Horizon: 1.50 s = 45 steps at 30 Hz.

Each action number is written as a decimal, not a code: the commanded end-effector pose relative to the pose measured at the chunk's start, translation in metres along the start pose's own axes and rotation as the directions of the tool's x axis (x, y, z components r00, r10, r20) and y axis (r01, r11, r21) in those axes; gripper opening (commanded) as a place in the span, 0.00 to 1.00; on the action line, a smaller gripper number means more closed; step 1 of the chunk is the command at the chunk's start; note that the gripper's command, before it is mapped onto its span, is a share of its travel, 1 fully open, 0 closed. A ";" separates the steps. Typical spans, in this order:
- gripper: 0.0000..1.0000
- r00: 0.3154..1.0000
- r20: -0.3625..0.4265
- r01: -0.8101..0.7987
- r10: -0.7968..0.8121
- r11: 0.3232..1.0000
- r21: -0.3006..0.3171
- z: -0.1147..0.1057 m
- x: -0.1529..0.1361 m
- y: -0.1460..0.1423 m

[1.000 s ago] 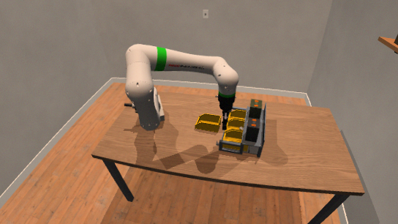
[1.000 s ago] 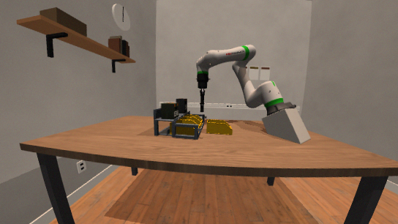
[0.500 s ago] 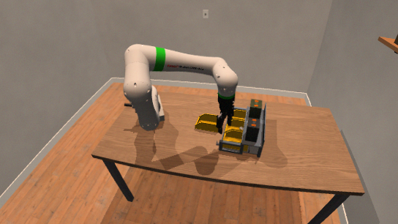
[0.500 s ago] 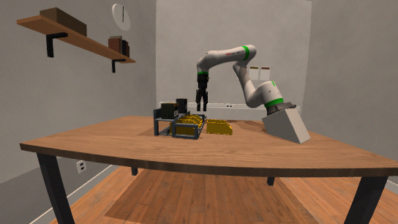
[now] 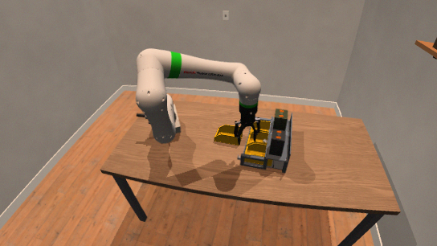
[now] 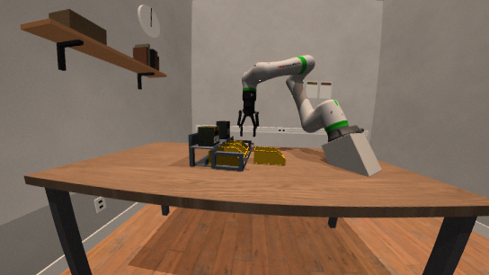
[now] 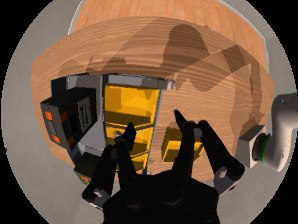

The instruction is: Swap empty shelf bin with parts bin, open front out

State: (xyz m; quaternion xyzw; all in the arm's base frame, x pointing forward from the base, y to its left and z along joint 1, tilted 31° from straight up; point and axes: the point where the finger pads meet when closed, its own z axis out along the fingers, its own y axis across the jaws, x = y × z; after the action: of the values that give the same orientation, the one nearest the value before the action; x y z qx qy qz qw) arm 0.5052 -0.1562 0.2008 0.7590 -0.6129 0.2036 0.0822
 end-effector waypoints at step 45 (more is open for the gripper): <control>0.62 0.897 -0.112 -0.430 0.428 0.903 0.006 0.038 0.004 0.001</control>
State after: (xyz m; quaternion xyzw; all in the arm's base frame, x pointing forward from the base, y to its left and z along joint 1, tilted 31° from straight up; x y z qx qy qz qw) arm 0.5107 -0.1716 0.1720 0.5919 -0.7617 0.2519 0.0770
